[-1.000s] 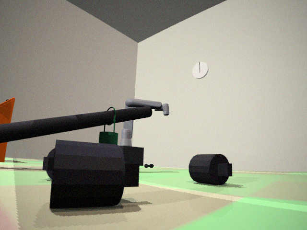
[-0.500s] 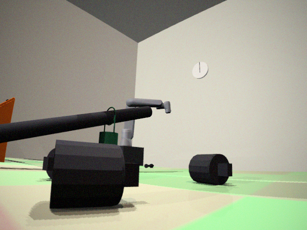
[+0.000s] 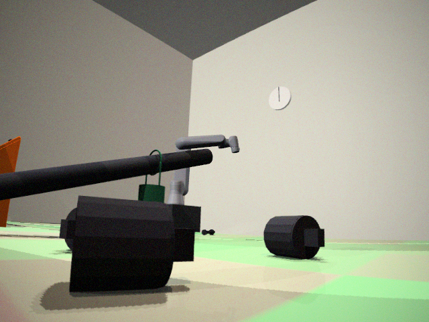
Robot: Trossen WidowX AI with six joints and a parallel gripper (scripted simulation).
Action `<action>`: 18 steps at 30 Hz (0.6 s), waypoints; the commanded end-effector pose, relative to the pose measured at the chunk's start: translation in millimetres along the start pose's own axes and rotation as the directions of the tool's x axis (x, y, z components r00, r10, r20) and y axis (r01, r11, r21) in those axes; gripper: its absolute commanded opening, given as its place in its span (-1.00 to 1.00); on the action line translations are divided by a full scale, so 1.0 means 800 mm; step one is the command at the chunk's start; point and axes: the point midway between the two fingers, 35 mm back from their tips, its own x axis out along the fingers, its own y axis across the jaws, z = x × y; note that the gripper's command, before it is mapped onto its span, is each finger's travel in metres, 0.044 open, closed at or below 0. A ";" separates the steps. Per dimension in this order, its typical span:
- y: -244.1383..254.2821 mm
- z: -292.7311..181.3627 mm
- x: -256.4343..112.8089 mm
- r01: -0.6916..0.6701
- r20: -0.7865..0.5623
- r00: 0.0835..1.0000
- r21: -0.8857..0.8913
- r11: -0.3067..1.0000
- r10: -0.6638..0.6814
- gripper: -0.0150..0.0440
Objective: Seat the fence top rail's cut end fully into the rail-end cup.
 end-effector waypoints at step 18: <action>-0.024 0.049 -0.042 0.000 0.011 1.000 -0.004 1.000 0.000 1.00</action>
